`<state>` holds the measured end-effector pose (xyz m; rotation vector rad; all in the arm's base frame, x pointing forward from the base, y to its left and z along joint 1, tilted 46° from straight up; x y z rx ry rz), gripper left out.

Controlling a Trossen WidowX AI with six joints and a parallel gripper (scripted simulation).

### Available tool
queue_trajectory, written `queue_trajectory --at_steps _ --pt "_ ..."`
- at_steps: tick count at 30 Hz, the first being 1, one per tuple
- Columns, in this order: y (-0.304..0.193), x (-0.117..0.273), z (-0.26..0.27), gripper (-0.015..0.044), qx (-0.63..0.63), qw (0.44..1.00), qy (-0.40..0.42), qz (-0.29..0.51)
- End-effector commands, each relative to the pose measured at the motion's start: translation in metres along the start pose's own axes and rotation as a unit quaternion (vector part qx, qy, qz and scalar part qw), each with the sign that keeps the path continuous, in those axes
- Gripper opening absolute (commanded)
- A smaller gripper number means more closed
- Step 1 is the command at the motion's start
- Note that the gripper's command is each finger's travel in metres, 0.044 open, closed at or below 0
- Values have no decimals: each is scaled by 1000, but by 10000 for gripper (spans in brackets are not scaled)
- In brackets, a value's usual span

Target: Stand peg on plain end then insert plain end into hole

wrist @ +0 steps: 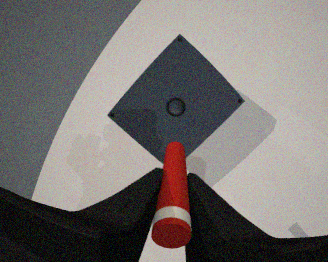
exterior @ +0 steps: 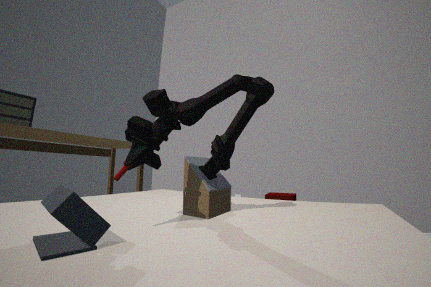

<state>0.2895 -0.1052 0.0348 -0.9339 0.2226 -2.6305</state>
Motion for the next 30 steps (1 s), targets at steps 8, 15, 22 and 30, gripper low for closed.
queue_trajectory --at_steps 8,15,22,30 --pt "5 -12 -2 0 -12 1000 0 -3" --pt "7 -20 -2 0 -16 1000 3 -6" --pt "9 -28 -2 0 -19 1000 5 -8" --pt "11 -37 -1 0 -23 1000 8 -11"
Point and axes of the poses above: the point midway between the two fingers, 35 mm back from their tips, its own x axis back along the fingers, its own z axis across the jaws, y = z × x, the point moved 3 cm from there along x, back along the fingers, and after that the axes turned 8 degrees about x, right-handed, at the moved point
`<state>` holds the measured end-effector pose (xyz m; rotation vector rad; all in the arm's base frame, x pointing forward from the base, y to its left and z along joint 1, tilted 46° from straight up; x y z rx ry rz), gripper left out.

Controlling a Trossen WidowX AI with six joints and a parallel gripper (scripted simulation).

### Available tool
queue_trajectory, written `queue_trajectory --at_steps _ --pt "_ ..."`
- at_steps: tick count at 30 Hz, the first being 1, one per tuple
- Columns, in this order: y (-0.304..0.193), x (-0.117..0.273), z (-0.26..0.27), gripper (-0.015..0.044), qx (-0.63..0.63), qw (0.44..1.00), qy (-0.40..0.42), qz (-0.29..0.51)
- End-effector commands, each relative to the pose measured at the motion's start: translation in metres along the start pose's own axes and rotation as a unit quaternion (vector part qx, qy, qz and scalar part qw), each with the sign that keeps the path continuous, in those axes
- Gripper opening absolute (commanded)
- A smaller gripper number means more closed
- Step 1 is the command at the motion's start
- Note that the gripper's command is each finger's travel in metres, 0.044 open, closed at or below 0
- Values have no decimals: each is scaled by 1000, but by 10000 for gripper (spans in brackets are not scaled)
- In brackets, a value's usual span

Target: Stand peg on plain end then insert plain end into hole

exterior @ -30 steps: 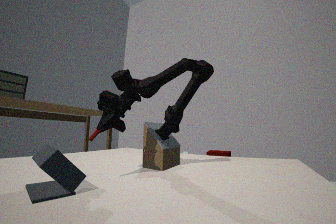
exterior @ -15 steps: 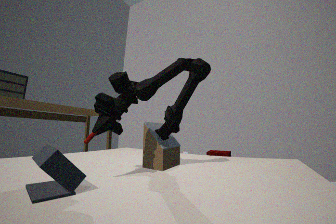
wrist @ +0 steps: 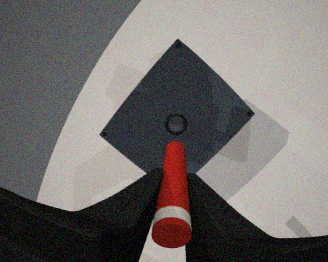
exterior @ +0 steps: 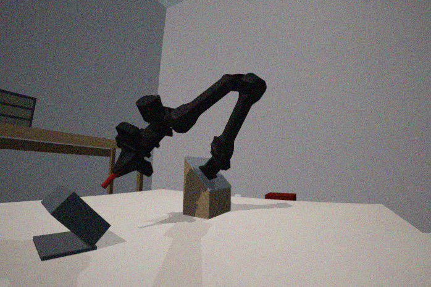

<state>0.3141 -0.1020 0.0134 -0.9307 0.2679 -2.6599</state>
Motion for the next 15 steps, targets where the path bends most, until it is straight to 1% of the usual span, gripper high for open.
queue_trajectory --at_steps 1,15 --pt "2 -6 -1 0 -6 1000 0 -2" --pt "4 -20 -1 0 -12 1000 6 -6"
Point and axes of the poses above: the point midway between the two fingers, 35 mm back from their tips, its own x axis back along the fingers, its own z axis across the jaws, y = z × x, the point moved 3 cm from there along x, back along the fingers, and after that the axes turned 8 degrees about x, right-handed, at the moved point
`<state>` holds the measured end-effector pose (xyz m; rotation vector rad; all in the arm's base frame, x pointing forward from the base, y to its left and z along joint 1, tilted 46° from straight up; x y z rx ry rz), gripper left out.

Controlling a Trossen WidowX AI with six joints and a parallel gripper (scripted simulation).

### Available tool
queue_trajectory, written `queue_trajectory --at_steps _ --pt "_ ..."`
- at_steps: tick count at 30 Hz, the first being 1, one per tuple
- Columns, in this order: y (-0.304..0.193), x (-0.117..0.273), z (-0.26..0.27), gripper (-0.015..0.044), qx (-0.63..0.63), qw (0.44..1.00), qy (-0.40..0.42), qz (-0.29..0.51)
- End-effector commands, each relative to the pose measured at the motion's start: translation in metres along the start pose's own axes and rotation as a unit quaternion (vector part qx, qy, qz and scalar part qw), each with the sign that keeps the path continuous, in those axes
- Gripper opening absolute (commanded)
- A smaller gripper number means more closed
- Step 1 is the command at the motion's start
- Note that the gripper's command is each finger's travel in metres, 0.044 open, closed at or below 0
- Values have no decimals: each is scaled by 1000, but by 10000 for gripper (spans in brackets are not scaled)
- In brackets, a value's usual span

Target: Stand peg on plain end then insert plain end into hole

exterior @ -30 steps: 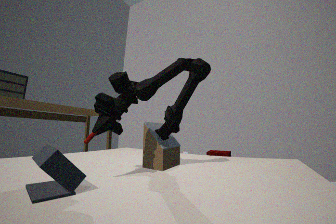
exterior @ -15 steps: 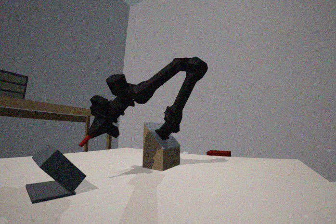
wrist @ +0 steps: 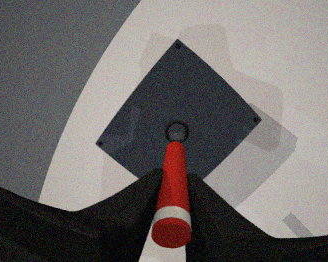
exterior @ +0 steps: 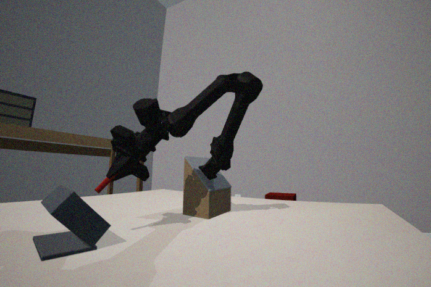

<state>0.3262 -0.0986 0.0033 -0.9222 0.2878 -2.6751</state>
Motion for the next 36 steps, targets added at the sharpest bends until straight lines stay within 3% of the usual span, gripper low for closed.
queue_trajectory --at_steps 1,36 --pt "1 -4 -1 0 -5 1000 0 -2" --pt "0 -27 -2 0 6 1000 3 0"
Point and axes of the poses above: the point midway between the two fingers, 35 mm back from their tips, its own x axis back along the fingers, its own z axis across the jaws, y = z × x, the point moved 3 cm from there along x, back along the fingers, and after that the axes turned 8 degrees about x, right-handed, at the moved point
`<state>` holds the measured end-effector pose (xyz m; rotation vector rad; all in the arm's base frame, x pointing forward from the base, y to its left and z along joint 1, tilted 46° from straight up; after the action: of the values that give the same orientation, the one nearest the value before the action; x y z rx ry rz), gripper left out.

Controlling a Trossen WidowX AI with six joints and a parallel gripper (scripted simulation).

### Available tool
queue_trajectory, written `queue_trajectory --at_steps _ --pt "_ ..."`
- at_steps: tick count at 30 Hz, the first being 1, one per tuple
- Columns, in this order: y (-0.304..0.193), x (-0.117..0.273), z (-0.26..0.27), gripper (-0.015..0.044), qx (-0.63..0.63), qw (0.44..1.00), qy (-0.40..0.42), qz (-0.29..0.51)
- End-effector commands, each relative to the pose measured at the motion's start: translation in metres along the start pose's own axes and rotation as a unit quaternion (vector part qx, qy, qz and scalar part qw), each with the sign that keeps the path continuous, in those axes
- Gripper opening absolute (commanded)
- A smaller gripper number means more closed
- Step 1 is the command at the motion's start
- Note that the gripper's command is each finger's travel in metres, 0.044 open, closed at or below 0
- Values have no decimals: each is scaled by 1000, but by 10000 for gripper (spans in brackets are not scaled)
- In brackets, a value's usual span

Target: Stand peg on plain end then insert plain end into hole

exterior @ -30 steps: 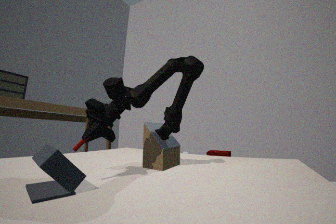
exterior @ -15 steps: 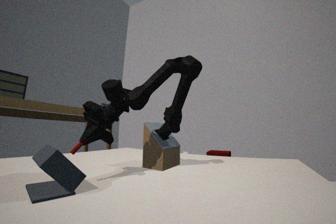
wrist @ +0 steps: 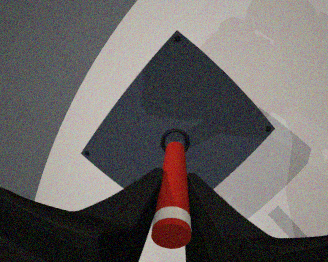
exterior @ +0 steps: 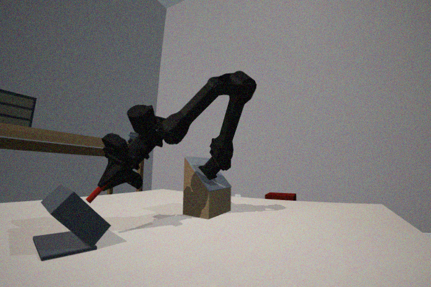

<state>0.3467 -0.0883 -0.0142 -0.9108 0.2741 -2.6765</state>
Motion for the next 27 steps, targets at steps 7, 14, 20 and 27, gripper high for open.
queue_trajectory --at_steps 7,14,20,27 --pt "0 1 0 0 0 1000 0 0" --pt "1 0 0 0 0 1000 0 0" --pt "2 -2 0 0 0 1000 0 0" --pt "3 -4 0 0 0 1000 0 0"
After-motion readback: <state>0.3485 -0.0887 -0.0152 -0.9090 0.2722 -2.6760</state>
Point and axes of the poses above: the point midway between the two fingers, 35 mm back from their tips, its own x axis back along the fingers, its own z axis across the jaws, y = z × x, the point moved 3 cm from there along x, back along the fingers, and after that the axes turned 8 degrees about x, right-handed, at the moved point
